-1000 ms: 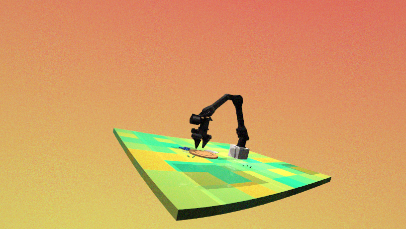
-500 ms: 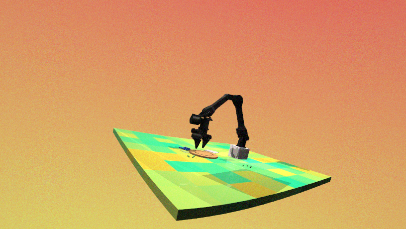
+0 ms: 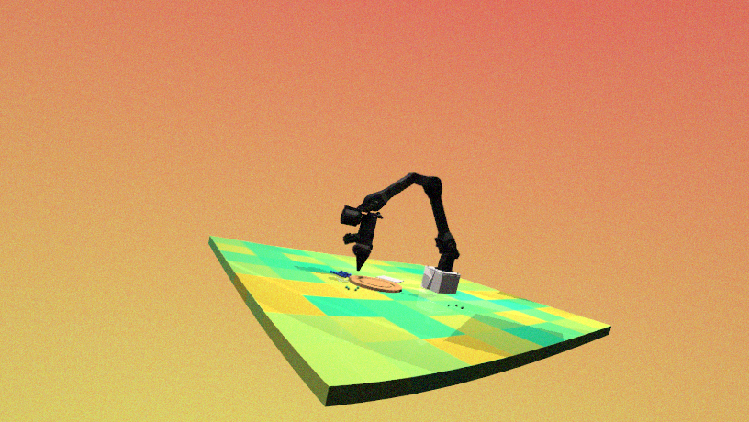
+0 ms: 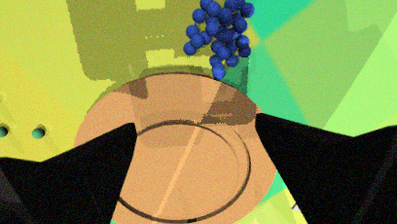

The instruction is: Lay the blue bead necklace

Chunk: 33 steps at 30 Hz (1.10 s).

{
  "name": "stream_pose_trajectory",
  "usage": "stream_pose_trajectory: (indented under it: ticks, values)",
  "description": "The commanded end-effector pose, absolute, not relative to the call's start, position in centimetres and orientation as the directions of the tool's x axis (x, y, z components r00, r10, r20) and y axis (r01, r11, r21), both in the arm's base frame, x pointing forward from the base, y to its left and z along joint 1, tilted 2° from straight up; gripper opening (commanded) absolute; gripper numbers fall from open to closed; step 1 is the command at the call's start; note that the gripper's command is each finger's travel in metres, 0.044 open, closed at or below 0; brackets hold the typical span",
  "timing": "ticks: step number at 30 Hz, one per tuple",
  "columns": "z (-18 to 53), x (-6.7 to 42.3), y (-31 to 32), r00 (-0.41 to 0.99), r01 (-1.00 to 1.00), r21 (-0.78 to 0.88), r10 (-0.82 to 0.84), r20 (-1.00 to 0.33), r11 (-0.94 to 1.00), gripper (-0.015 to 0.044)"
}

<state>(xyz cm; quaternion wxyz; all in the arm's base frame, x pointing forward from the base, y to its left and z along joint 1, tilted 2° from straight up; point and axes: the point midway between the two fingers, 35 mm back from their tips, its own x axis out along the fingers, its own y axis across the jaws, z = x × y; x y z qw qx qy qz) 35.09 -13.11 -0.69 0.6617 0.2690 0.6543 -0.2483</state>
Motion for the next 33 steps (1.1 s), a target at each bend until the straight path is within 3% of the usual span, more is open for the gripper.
stream_pose_trajectory:
  ticks: [1,4,33]
  values:
    - [0.2,37.9,-18.4,0.024,0.05,0.019,0.018,-1.0,0.999,0.038]
    - [0.4,38.2,-19.3,0.024,-0.077,0.016,0.018,-1.0,0.997,0.038]
    - [-0.1,38.3,-19.3,0.03,-0.069,0.015,0.018,-0.999,0.998,0.038]
